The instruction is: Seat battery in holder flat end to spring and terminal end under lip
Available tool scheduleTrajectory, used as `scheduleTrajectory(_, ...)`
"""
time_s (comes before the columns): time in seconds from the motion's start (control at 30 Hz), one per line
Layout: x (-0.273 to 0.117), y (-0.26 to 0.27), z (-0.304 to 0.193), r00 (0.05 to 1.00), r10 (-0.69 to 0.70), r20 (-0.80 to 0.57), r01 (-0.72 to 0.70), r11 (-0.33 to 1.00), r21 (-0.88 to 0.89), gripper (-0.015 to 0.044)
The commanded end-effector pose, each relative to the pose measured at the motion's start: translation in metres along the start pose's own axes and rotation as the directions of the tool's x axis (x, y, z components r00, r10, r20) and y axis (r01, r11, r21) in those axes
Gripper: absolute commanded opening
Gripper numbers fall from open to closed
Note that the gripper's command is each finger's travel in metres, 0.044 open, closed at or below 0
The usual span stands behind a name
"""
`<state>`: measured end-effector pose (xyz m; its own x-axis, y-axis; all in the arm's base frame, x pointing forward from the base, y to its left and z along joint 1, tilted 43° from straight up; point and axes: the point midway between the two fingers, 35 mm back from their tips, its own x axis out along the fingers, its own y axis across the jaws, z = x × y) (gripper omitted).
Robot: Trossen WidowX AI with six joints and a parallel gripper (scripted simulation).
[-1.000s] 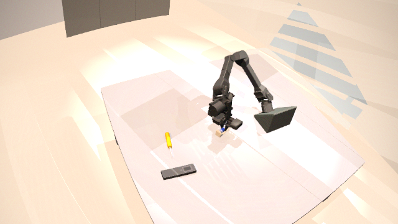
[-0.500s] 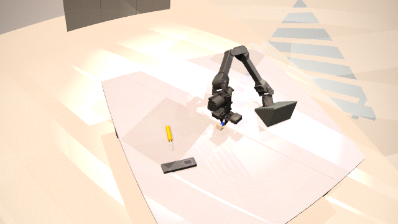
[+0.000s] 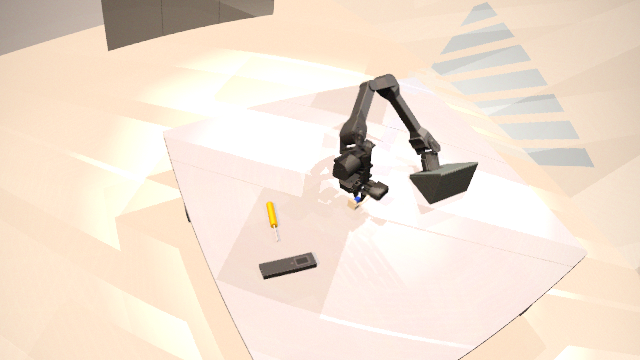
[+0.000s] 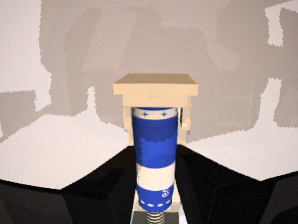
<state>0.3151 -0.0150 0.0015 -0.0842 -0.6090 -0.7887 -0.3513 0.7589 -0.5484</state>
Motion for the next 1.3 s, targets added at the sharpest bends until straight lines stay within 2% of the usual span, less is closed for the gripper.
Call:
scheduleTrajectory(0.0, 0.001, -0.001, 0.001, 1.000, 0.000, -0.003, 0.000, 1.000, 0.006, 0.0062)
scheduleTrajectory(0.13, 0.001, -0.001, 0.001, 1.000, 0.000, -0.003, 0.000, 1.000, 0.006, 0.0164)
scheduleTrajectory(0.53, -0.015, 0.002, 0.000, 1.000, 0.001, -0.002, -0.001, 1.000, 0.000, 0.0164)
scheduleTrajectory(0.6, -0.017, 0.002, 0.000, 1.000, -0.003, -0.002, 0.003, 1.000, -0.005, 0.0217)
scheduleTrajectory(0.9, -0.082, 0.009, -0.001, 1.000, 0.004, -0.002, -0.004, 1.000, -0.001, 0.0440)
scheduleTrajectory(1.27, -0.085, 0.009, -0.001, 1.000, 0.004, -0.002, -0.004, 1.000, -0.001, 0.0440)
